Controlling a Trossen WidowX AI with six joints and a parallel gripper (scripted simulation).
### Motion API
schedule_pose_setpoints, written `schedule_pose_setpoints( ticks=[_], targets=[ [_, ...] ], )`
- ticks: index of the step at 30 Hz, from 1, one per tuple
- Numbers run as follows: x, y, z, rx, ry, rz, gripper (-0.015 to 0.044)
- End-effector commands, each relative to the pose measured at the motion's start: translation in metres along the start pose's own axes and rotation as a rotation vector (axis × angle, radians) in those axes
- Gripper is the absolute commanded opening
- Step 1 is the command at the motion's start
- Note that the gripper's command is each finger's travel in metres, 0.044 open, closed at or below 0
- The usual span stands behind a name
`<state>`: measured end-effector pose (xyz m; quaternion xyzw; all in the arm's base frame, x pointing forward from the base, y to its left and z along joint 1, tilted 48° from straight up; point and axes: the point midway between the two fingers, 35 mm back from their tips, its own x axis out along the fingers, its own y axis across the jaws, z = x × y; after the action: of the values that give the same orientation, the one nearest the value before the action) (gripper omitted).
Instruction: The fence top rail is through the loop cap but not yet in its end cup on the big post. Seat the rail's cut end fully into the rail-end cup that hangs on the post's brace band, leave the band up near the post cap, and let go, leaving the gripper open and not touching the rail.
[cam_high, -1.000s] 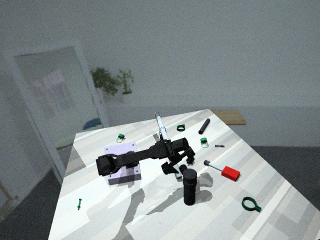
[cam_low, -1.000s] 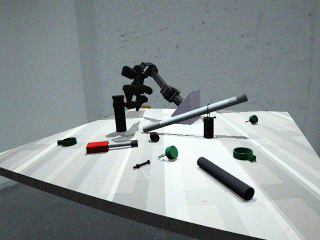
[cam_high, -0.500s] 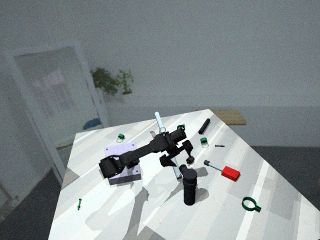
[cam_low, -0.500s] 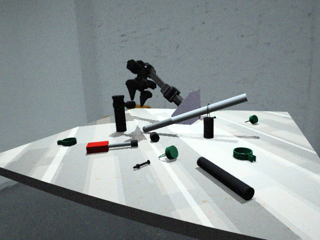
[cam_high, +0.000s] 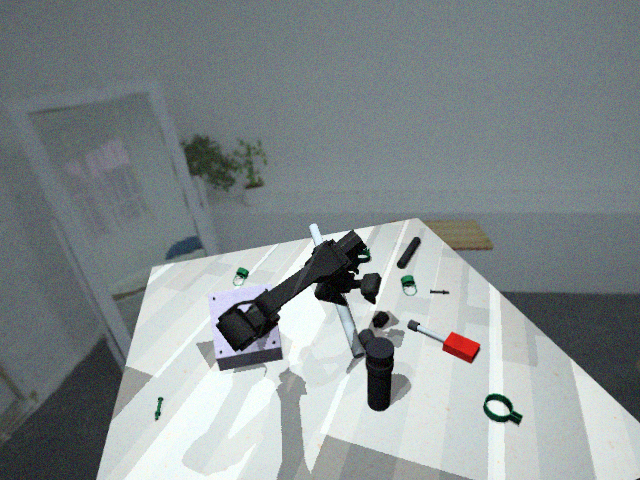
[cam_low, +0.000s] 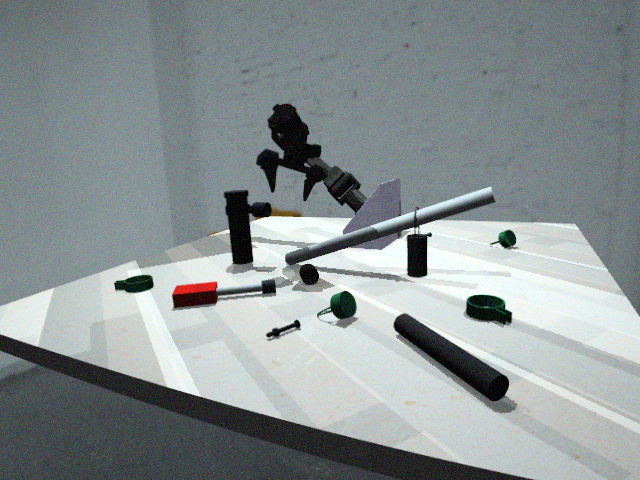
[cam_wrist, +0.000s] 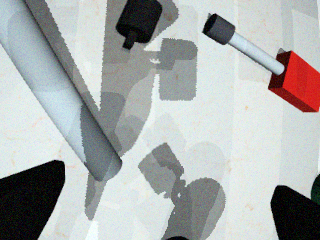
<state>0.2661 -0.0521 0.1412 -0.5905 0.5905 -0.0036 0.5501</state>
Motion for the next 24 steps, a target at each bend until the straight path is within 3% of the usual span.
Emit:
schedule_pose_setpoints(
  ticks=[1, 15, 24],
  targets=[
    [-0.023, 0.016, 0.036, 0.467, 0.035, -0.02, 0.044],
    [-0.059, 0.037, 0.071, 1.032, 0.017, -0.122, 0.044],
    [-0.059, 0.038, 0.071, 1.039, 0.016, -0.123, 0.044]
  ],
)
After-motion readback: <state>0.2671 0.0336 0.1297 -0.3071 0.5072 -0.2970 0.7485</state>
